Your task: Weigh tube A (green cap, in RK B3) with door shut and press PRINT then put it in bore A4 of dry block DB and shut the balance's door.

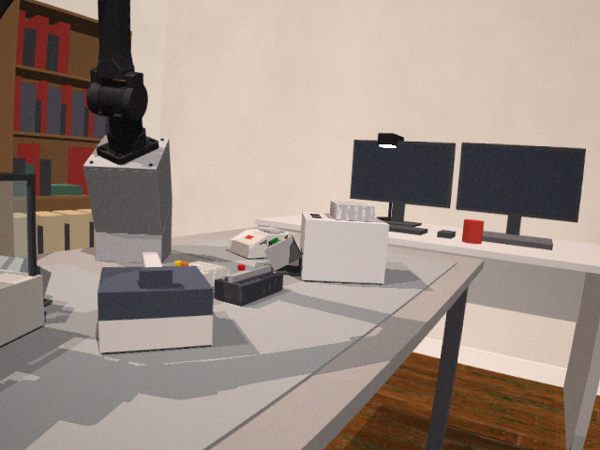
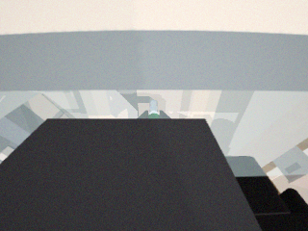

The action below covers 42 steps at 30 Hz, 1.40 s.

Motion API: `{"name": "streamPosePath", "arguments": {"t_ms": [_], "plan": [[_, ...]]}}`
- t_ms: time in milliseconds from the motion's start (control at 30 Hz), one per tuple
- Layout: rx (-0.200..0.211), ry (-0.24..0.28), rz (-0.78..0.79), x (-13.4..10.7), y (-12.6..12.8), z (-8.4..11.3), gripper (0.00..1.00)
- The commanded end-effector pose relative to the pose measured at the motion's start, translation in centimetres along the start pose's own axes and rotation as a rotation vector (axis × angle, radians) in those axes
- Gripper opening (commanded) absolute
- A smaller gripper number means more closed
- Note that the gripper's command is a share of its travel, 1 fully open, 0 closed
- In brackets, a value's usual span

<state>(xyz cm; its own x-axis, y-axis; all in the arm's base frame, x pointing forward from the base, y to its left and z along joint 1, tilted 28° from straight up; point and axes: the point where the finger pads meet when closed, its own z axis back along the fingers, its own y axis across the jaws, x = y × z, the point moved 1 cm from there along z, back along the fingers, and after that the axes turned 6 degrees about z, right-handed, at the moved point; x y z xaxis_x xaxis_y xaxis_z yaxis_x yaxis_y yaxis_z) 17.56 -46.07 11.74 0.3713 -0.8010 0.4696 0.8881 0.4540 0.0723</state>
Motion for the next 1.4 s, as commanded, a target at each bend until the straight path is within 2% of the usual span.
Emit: {"name": "streamPosePath", "arguments": {"t_ms": [0, 900, 933, 1367], "plan": [[-0.004, -0.026, 0.003, 1.2, 0.0, 0.8, 0.09], [-0.004, -0.026, 0.003, 1.2, 0.0, 0.8, 0.09], [-0.002, -0.029, 0.002, 1.1, 0.4, 1.6, 0.09], [-0.011, -0.049, 0.006, 2.0, -0.5, 4.0, 0.09]]}}
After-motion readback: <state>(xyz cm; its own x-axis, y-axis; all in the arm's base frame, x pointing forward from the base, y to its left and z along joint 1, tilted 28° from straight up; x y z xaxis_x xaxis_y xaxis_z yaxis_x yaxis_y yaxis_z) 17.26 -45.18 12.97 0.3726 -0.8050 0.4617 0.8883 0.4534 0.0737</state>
